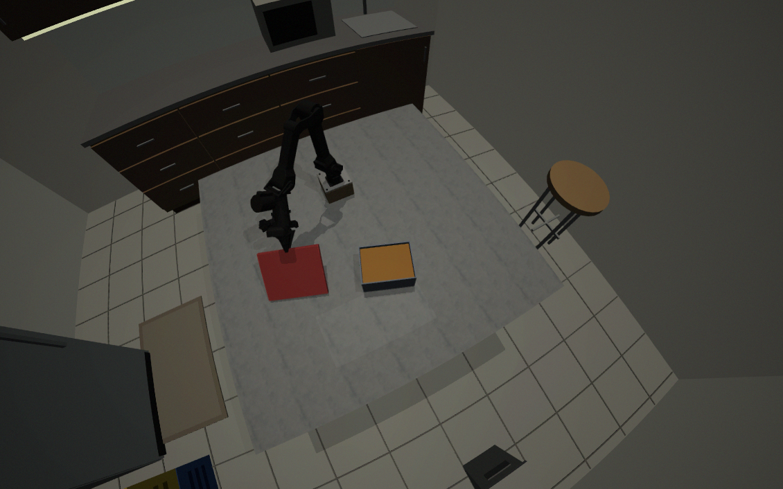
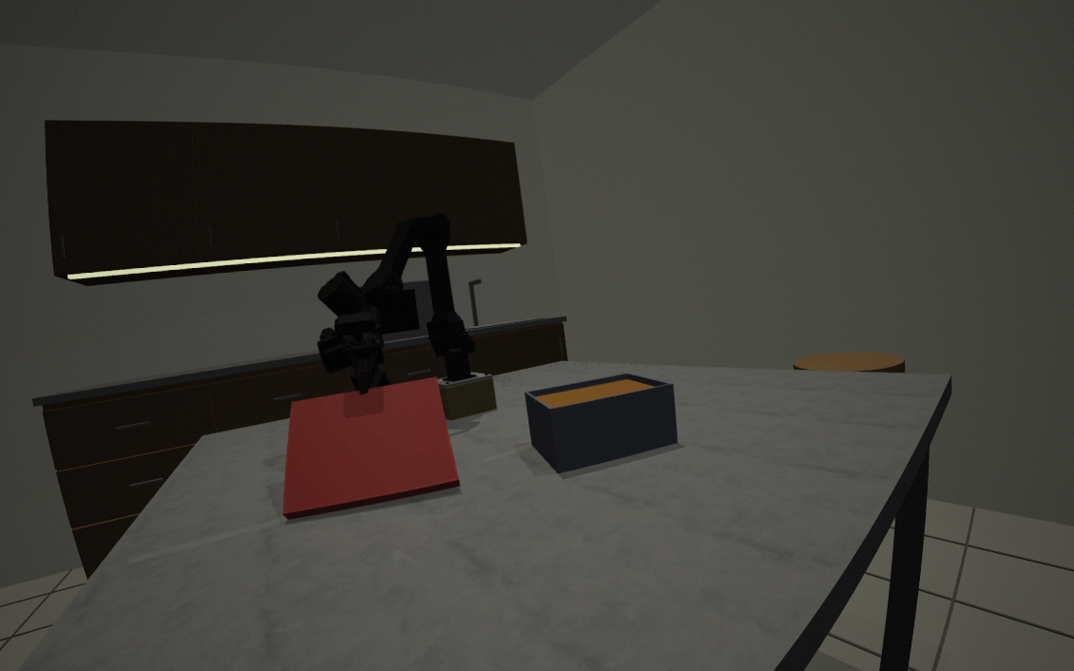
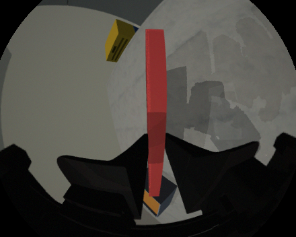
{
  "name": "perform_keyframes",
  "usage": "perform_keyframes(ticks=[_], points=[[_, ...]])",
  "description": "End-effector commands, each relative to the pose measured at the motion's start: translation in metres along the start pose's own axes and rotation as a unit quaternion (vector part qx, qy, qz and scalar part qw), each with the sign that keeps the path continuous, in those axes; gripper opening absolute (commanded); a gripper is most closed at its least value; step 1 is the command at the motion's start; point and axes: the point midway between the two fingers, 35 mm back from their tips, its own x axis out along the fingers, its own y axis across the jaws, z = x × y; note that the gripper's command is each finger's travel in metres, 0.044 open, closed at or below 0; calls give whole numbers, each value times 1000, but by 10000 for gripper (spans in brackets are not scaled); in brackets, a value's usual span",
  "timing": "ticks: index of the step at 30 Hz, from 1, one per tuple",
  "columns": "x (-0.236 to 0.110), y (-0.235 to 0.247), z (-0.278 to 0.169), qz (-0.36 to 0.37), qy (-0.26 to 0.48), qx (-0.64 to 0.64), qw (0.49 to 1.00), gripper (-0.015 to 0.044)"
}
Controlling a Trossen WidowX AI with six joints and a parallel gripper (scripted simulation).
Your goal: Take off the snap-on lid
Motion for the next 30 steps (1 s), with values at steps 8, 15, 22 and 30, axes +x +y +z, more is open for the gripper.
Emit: perform_keyframes(ticks=[8, 15, 22, 30], points=[[6, -7, -1, 0, 3, 0, 1000, 0], [10, -12, -1, 0, 3, 0, 1000, 0], [13, -16, -1, 0, 3, 0, 1000, 0], [17, -21, -1, 0, 3, 0, 1000, 0]])
